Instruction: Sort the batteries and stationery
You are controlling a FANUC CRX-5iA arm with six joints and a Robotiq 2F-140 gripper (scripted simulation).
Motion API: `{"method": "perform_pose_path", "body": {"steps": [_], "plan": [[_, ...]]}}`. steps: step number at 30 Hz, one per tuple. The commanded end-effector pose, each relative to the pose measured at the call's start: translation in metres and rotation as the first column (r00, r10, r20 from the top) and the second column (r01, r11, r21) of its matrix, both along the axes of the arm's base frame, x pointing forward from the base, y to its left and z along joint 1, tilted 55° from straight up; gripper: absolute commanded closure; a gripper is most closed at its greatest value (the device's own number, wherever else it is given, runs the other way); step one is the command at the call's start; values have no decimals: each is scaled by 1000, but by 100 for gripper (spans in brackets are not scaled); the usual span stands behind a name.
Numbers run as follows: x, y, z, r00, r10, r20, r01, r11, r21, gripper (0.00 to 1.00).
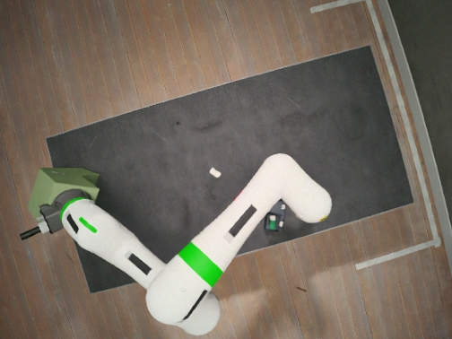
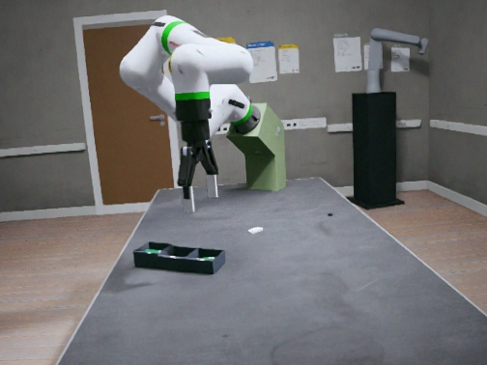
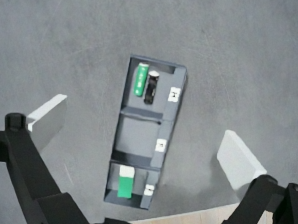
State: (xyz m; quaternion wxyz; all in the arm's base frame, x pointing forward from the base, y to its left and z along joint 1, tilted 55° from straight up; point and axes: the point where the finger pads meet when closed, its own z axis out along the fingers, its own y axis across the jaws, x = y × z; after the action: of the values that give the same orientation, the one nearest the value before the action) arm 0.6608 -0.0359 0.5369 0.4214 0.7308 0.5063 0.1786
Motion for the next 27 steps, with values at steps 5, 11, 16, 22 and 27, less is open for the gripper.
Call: {"method": "perform_pose_path", "body": {"steps": [5, 11, 16, 22, 27], "plan": [[-20, 13, 17, 1000, 0, 0, 0, 1000, 0, 0], [-20, 13, 17, 1000, 0, 0, 0, 1000, 0, 0], [-20, 13, 17, 1000, 0, 0, 0, 1000, 0, 0], [-20, 13, 17, 1000, 0, 0, 0, 1000, 0, 0], [-20, 13, 17, 1000, 0, 0, 0, 1000, 0, 0]]}}
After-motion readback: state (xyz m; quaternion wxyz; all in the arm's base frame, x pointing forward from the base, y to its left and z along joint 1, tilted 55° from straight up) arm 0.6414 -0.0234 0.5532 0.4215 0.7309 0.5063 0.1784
